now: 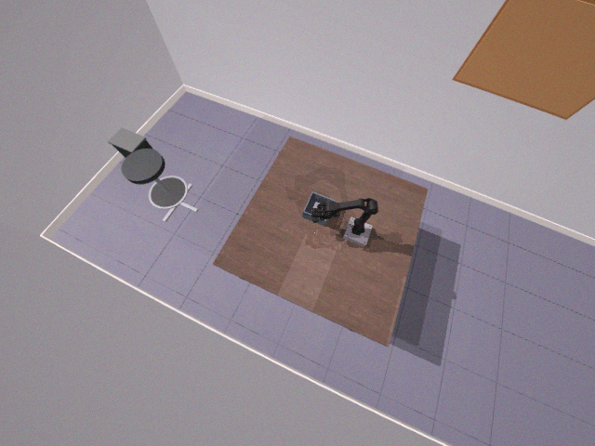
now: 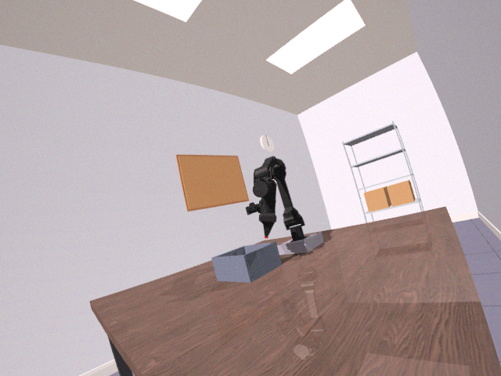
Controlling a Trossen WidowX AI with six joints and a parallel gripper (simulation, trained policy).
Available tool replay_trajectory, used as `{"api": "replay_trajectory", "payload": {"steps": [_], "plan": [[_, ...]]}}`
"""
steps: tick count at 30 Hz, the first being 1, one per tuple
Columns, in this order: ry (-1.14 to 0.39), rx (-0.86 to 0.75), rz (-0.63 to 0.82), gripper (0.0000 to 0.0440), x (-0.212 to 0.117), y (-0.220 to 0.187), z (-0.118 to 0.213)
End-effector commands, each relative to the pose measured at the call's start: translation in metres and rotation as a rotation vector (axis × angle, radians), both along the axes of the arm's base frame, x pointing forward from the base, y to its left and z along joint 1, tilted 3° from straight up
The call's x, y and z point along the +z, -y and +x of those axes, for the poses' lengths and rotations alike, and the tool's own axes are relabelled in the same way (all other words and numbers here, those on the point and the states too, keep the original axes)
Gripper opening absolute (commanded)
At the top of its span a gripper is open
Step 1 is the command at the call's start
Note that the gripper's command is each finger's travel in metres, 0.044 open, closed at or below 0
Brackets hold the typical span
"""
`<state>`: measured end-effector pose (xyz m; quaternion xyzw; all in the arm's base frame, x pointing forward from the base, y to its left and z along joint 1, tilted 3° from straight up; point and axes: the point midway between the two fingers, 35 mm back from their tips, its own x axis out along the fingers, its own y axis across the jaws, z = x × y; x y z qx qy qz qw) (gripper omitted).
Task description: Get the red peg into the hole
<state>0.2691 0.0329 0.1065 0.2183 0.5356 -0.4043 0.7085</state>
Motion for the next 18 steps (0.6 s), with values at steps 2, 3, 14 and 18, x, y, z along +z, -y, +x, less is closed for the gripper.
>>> {"api": "replay_trajectory", "payload": {"steps": [2, 3, 14, 18], "plan": [[0.026, -0.034, -0.006, 0.0, 0.005, 0.019, 0.012], [0.027, -0.04, -0.007, 0.0, 0.004, 0.024, 0.015], [0.027, -0.053, 0.008, 0.0, -0.013, 0.067, 0.04], [0.019, -0.034, 0.024, 0.0, -0.021, 0.078, 0.047]]}}
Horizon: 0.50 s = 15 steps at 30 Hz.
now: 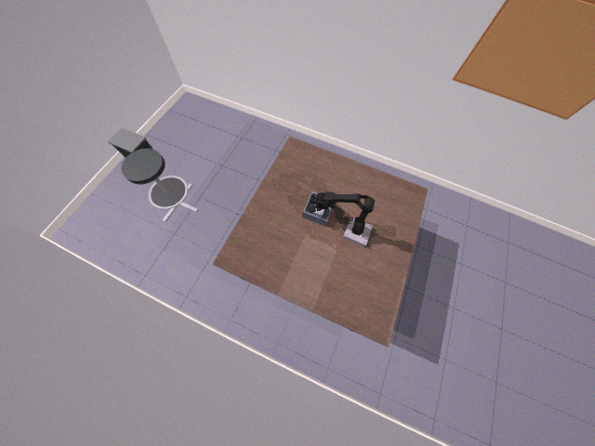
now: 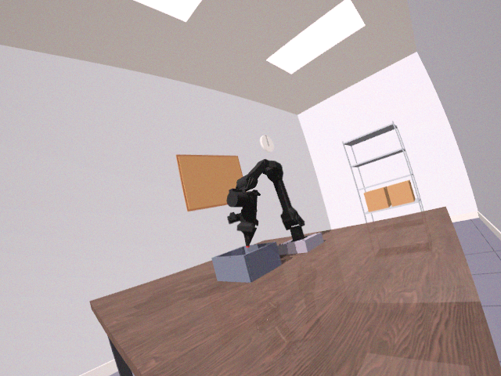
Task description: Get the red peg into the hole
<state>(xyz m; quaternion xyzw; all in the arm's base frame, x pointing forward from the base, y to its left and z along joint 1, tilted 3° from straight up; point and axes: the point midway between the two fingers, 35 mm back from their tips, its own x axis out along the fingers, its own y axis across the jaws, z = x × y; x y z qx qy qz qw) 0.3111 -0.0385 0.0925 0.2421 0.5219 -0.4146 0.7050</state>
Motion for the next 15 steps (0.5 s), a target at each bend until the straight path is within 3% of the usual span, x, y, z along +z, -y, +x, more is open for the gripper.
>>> {"api": "replay_trajectory", "payload": {"steps": [1, 10, 12, 15], "plan": [[-0.014, 0.021, 0.016, 0.0, -0.009, 0.009, 0.006], [-0.05, 0.098, 0.069, 0.0002, -0.034, 0.021, 0.012], [-0.065, 0.116, 0.083, 0.0024, -0.041, 0.021, 0.012], [-0.082, 0.137, 0.102, 0.009, -0.049, 0.022, 0.012]]}}
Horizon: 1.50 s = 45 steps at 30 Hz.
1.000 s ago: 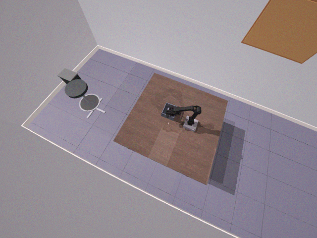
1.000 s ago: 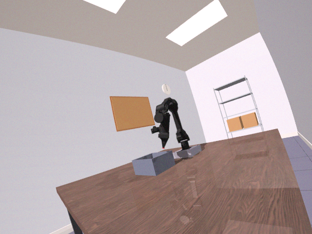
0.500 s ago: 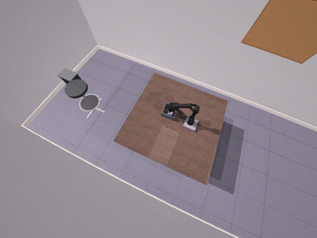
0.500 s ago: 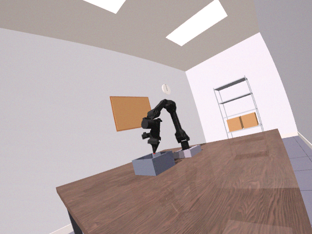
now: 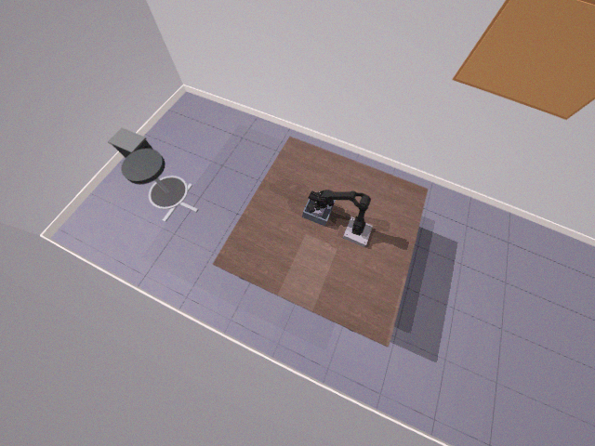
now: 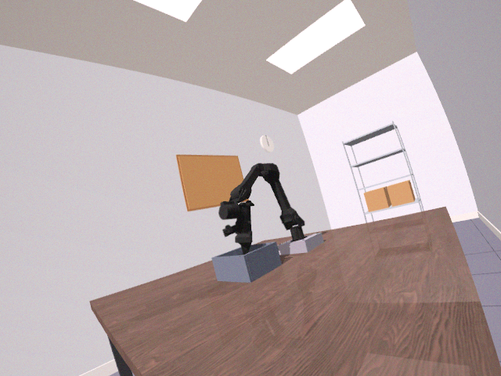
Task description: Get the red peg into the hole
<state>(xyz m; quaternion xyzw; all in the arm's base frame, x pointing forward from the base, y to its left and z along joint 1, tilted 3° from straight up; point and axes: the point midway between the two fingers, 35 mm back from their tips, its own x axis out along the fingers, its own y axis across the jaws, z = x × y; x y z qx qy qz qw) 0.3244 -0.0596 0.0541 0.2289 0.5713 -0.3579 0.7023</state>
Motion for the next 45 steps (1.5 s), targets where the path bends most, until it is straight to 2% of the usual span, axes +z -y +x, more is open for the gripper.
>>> {"api": "replay_trajectory", "payload": {"steps": [1, 3, 6, 17, 32, 45], "plan": [[-0.03, 0.026, 0.023, 0.0115, -0.013, 0.002, -0.001], [-0.035, 0.026, 0.036, 0.015, -0.016, 0.004, 0.001], [-0.028, 0.053, 0.039, 0.0156, -0.012, 0.008, 0.008], [0.005, 0.074, 0.108, 0.044, 0.007, 0.012, 0.046], [0.118, 0.15, 0.205, 0.044, 0.041, -0.003, 0.104], [0.12, 0.152, 0.205, 0.044, 0.042, -0.004, 0.105]]}}
